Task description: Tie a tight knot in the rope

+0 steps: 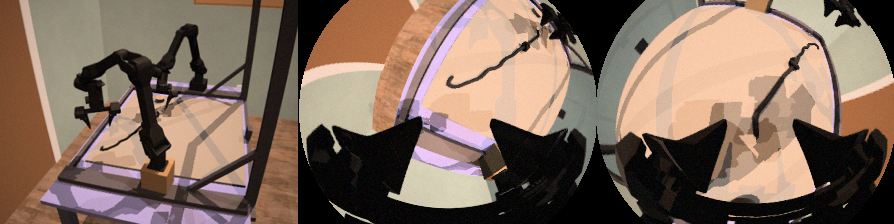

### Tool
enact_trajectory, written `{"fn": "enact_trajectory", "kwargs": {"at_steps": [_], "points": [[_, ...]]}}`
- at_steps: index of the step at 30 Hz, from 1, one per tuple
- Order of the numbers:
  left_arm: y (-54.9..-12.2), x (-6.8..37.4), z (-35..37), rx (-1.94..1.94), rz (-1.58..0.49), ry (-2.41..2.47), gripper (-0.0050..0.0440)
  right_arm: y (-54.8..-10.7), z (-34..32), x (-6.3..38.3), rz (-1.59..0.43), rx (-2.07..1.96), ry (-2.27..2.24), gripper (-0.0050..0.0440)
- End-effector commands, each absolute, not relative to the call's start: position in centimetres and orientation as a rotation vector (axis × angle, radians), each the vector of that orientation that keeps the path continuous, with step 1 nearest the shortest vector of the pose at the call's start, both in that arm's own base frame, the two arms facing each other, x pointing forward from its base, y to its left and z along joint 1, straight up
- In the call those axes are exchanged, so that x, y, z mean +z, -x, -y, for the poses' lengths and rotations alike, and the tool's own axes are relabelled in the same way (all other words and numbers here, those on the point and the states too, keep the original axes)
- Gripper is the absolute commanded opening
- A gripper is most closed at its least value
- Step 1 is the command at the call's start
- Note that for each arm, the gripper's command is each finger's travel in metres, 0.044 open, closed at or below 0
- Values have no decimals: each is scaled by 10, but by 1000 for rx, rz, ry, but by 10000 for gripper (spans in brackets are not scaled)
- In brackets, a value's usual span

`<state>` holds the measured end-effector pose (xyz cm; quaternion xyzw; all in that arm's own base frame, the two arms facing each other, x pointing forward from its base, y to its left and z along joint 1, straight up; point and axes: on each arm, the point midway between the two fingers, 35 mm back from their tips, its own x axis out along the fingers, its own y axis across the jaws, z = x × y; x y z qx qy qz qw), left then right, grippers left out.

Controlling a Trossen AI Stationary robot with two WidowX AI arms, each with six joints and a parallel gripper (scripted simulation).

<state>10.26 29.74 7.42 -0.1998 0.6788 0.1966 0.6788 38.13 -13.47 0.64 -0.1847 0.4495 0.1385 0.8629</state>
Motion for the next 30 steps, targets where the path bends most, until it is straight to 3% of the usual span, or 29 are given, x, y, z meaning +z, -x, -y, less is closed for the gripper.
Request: {"fn": "enact_trajectory", "kwargs": {"at_steps": [1, 30], "points": [[-103, 82, -301, 462, -1510, 432, 440, -388, 138, 32, -909, 274, 408, 440], [-103, 82, -301, 462, -1510, 432, 440, -386, 137, 116, -908, 274, 409, 440]]}}
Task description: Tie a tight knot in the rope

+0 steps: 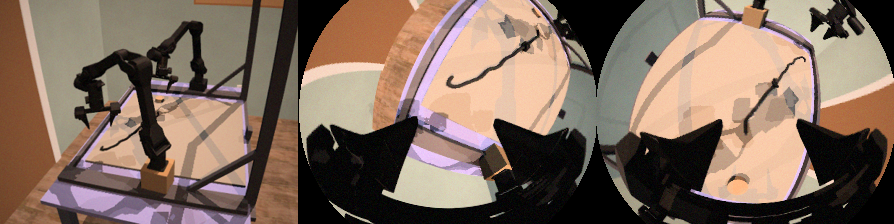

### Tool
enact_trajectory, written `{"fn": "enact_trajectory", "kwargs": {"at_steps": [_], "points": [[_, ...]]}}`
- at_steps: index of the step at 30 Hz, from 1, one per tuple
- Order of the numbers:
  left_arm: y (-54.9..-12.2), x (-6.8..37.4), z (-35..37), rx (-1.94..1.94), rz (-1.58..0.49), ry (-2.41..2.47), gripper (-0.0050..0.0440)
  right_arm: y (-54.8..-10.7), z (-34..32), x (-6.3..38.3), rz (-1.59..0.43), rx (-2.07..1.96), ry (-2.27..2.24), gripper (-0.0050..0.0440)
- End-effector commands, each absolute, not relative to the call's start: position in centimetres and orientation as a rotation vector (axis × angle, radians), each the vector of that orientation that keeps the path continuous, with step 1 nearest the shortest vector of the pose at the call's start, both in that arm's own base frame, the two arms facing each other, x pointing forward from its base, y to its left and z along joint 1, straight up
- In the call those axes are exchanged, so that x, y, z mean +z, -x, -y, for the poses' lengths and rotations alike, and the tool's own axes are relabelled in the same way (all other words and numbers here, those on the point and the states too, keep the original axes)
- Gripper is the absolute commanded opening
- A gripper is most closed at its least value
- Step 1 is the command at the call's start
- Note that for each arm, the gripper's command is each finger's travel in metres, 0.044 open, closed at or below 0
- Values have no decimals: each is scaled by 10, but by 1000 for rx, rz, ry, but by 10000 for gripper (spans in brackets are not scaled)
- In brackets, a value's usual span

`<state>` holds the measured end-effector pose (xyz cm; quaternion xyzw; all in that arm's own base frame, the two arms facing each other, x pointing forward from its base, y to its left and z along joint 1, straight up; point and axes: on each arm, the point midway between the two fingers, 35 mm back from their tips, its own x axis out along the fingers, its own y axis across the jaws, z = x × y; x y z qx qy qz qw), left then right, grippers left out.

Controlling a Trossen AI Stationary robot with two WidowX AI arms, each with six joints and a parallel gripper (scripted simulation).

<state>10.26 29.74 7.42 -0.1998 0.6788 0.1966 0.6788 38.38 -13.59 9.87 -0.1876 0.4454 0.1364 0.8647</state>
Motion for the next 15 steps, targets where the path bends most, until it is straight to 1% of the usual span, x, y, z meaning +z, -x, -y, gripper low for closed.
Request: {"fn": "enact_trajectory", "kwargs": {"at_steps": [1, 8, 11, 15], "points": [[-103, 82, -301, 462, -1510, 432, 440, -386, 137, 116, -908, 274, 409, 440], [-107, 87, -295, 475, -1508, 445, 440, -386, 137, 116, -908, 274, 409, 440], [-119, 101, -276, 516, -1499, 485, 440, -386, 137, 116, -908, 274, 409, 440], [-137, 128, -234, 602, -1477, 568, 440, -386, 137, 116, -908, 274, 409, 440]]}}
